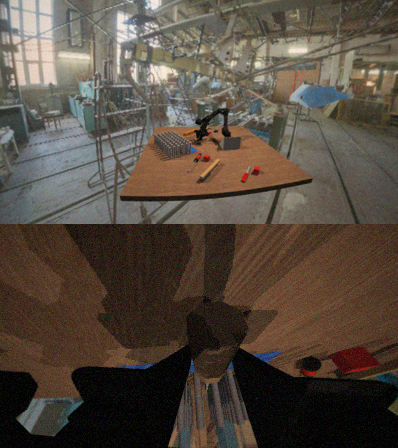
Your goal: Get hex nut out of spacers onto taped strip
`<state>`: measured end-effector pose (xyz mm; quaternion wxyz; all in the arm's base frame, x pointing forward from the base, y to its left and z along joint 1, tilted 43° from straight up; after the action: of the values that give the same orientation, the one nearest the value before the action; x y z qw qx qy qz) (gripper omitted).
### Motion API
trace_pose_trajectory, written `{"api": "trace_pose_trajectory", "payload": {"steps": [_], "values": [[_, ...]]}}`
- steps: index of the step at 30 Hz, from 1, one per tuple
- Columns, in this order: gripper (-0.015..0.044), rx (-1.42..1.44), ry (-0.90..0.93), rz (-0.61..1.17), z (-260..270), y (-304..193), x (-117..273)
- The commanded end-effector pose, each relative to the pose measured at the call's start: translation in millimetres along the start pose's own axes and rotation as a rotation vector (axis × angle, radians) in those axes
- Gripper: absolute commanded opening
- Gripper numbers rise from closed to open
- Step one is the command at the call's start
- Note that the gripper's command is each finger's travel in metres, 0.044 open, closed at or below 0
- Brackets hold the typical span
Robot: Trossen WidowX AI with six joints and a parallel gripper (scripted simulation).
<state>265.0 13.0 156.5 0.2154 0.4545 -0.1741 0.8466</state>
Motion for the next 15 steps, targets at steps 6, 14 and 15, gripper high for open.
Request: {"api": "trace_pose_trajectory", "payload": {"steps": [6,14,15], "values": [[0.0000,-0.004,0.008,0.005,2.5,-5.8,-2.1],[0.0000,-0.004,0.008,0.005,3.3,-9.6,-4.7],[0.0000,-0.004,0.008,0.005,3.4,-10.1,-5.1]]}}
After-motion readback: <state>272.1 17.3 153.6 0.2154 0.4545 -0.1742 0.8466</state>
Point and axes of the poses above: the point midway between the two fingers, 35 mm back from their tips, its own x axis back along the fingers, its own z axis across the jaws, y = z × x, the point moved 8 cm from there along x, back along the fingers, and after that the axes turned 10 degrees about x, right-handed, at the moved point
